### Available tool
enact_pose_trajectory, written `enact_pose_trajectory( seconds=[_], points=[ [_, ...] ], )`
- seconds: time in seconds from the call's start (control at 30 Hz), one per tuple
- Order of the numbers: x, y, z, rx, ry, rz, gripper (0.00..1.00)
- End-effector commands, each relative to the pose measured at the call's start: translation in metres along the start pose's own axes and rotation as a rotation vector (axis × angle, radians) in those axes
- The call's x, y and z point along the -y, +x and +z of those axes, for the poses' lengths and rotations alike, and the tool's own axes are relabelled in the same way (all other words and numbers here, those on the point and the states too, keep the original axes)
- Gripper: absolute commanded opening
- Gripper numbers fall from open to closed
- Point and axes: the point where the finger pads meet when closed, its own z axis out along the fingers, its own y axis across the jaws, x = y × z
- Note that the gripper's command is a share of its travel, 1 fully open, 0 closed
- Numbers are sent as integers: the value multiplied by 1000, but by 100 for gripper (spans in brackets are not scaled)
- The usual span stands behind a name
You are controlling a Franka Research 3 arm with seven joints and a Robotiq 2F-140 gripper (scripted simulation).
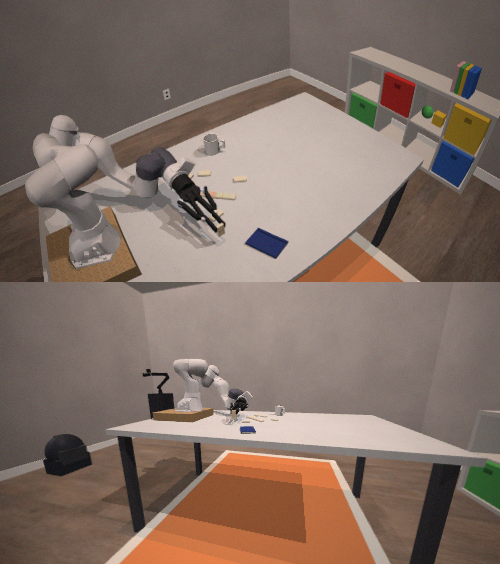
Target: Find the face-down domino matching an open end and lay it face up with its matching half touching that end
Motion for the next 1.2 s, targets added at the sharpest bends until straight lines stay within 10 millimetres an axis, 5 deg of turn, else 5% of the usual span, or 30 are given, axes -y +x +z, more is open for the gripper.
enact_pose_trajectory(
  seconds=[0.0,0.57,1.17],
  points=[
    [-1,-11,3,1,-6,33,22],
    [0,-42,8,1,-6,33,22],
    [0,-46,9,1,-6,33,22]
  ],
)
